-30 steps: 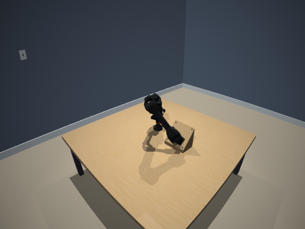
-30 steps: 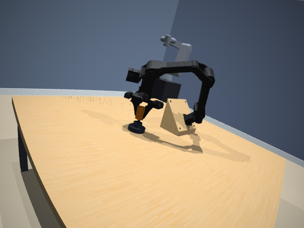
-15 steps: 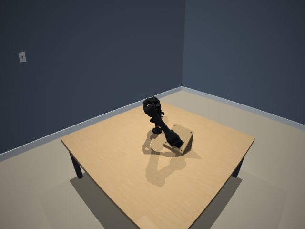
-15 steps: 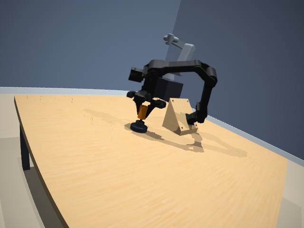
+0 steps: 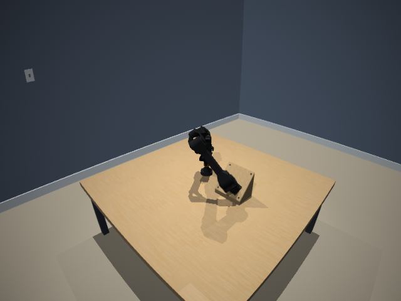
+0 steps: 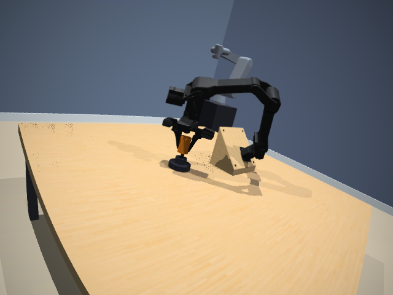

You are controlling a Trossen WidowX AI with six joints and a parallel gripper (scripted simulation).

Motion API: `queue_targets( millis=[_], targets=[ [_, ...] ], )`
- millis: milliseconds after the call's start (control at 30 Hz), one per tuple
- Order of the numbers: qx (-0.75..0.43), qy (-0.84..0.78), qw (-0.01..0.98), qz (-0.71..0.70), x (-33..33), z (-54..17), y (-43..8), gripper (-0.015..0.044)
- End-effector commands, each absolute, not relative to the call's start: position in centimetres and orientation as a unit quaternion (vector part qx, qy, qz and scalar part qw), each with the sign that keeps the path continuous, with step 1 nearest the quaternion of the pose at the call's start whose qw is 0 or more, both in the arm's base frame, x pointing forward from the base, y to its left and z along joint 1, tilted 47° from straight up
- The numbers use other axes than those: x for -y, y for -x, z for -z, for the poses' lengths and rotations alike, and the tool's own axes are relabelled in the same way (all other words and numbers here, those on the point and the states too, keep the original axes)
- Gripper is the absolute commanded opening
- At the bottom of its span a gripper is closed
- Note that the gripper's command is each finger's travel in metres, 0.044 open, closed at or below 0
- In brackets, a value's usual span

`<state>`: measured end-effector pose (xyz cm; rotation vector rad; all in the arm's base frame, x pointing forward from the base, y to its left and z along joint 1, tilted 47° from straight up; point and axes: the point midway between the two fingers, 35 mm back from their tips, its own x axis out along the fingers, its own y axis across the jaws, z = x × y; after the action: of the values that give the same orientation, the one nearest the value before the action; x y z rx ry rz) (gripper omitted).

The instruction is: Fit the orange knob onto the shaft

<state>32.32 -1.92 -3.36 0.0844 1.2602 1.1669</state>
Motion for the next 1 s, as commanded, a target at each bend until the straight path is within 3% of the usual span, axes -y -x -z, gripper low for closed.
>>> queue_targets(
  millis=[0,967],
  targets=[
    [-0.550,-0.031,0.654,-0.518,1.91,3.44,-32.21,0.0000],
    [-0.550,-0.031,0.654,-0.518,2.21,3.31,-32.33,0.0000]
  ],
)
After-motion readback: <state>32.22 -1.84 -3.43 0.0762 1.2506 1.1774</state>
